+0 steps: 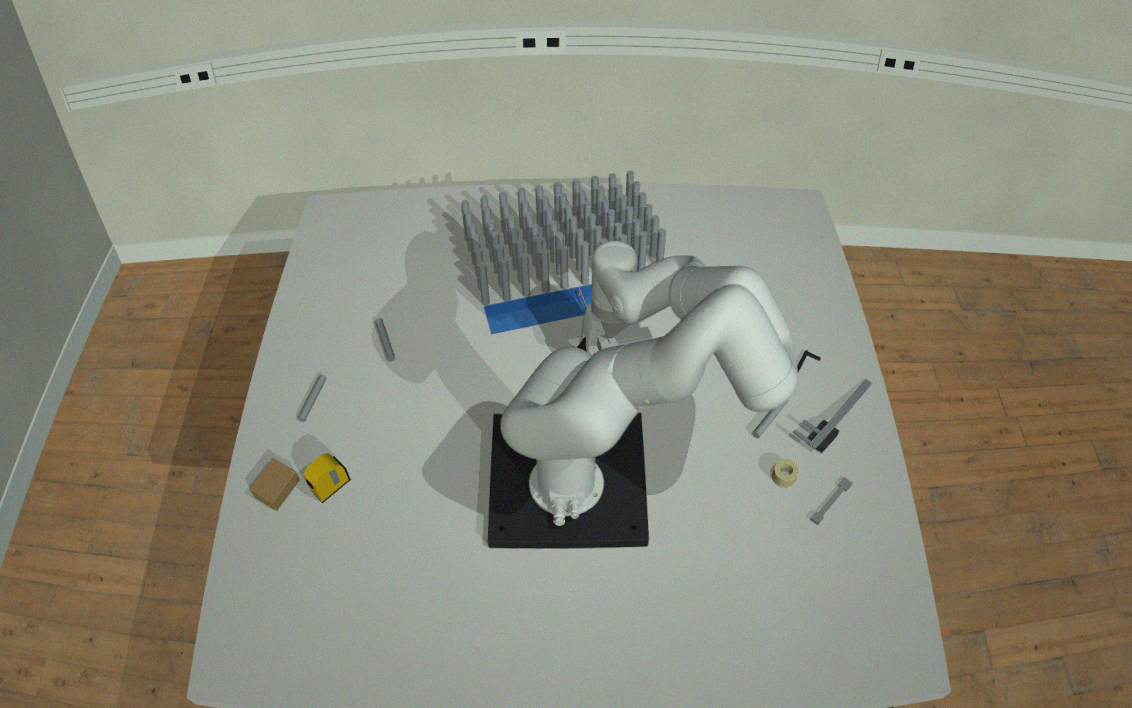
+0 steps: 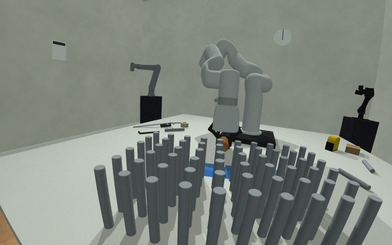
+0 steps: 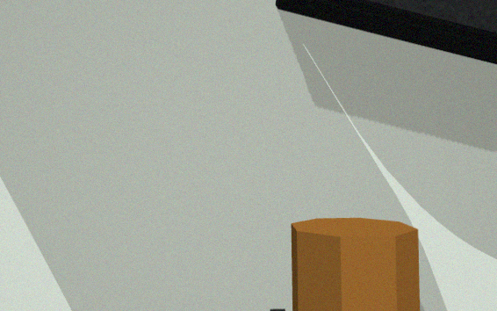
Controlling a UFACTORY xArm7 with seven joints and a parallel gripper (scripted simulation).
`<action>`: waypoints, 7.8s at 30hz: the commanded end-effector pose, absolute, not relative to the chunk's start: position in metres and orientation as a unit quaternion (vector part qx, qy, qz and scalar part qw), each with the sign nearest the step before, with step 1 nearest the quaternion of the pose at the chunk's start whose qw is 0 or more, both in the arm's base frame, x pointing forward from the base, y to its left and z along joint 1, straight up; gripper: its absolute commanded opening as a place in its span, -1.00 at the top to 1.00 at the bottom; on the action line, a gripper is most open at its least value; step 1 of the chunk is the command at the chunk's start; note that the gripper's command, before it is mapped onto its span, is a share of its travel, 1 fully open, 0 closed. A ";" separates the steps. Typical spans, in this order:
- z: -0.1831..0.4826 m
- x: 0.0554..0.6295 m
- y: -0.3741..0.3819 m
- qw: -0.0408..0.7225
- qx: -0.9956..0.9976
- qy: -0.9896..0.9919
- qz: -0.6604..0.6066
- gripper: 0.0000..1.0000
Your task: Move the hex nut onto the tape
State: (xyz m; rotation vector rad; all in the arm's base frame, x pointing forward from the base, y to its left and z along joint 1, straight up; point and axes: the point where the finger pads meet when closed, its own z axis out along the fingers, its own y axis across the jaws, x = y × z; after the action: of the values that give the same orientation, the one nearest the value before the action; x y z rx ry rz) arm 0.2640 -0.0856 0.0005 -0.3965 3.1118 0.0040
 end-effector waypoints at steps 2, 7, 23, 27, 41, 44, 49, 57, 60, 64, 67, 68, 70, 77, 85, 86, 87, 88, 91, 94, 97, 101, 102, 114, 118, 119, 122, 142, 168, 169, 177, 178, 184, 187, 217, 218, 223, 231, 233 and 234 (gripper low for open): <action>0.001 0.265 -0.086 0.003 -0.127 0.992 0.001 1.00; 0.001 0.265 -0.086 0.003 -0.127 0.992 0.001 1.00; 0.013 0.265 -0.086 0.003 -0.127 0.992 0.000 1.00; 0.017 0.265 -0.086 0.003 -0.127 0.992 0.000 1.00; 0.019 0.265 -0.086 0.003 -0.127 0.992 0.000 1.00; 0.019 0.265 -0.086 0.003 -0.127 0.992 0.000 1.00; 0.019 0.265 -0.086 0.003 -0.127 0.992 0.000 1.00; 0.019 0.265 -0.088 0.003 -0.127 0.992 0.000 1.00; 0.019 0.266 -0.091 0.003 -0.127 0.992 0.000 1.00; 0.019 0.267 -0.095 0.003 -0.127 0.992 0.000 1.00; 0.019 0.268 -0.097 0.003 -0.127 0.992 0.000 1.00; 0.019 0.268 -0.097 0.003 -0.127 0.992 0.000 1.00; 0.019 0.268 -0.100 0.003 -0.127 0.992 0.000 1.00; 0.019 0.271 -0.112 0.003 -0.127 0.992 0.000 1.00; 0.019 0.274 -0.123 0.003 -0.127 0.992 0.000 1.00; 0.019 0.275 -0.125 0.003 -0.127 0.992 0.000 1.00; 0.019 0.275 -0.126 0.003 -0.127 0.992 0.000 1.00; 0.019 0.275 -0.128 0.003 -0.127 0.992 0.000 1.00; 0.019 0.277 -0.133 0.003 -0.127 0.992 0.000 1.00; 0.019 0.278 -0.136 0.003 -0.127 0.992 0.000 1.00; 0.019 0.278 -0.140 0.003 -0.127 0.992 0.000 1.00; 0.019 0.279 -0.142 0.003 -0.127 0.992 0.000 1.00; 0.019 0.279 -0.142 0.003 -0.127 0.992 0.000 1.00; 0.019 0.280 -0.144 0.003 -0.127 0.992 0.000 1.00; 0.019 0.280 -0.144 0.003 -0.127 0.992 0.000 1.00; 0.019 0.280 -0.144 0.003 -0.127 0.992 0.000 1.00; 0.018 0.280 -0.144 0.003 -0.127 0.992 0.000 1.00; 0.004 0.280 -0.144 0.003 -0.127 0.992 0.000 1.00; 0.003 0.280 -0.144 0.003 -0.127 0.992 0.000 -0.29; 0.003 0.280 -0.144 0.003 -0.127 0.992 0.000 -0.29; 0.003 0.280 -0.144 0.003 -0.127 0.992 0.000 -0.29; 0.003 0.280 -0.144 0.003 -0.127 0.992 0.000 -0.29; 0.003 0.280 -0.144 0.003 -0.127 0.992 0.000 -0.29; 0.003 0.280 -0.144 0.003 -0.127 0.992 0.000 -0.29; 0.045 0.279 -0.144 0.003 -0.127 0.992 0.000 -0.29; 0.049 0.279 -0.144 0.003 -0.127 0.992 0.000 -0.29; 0.061 0.279 -0.144 0.003 -0.127 0.992 0.000 -0.29; 0.090 0.279 -0.144 0.003 -0.127 0.992 0.000 -0.29; 0.095 0.279 -0.144 0.003 -0.127 0.992 0.000 -0.29; 0.097 0.279 -0.144 0.003 -0.127 0.992 0.000 -0.29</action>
State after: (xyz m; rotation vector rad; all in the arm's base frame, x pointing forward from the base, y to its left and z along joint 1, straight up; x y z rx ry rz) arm 0.2806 -0.1436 0.0785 -0.3974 3.1128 0.0033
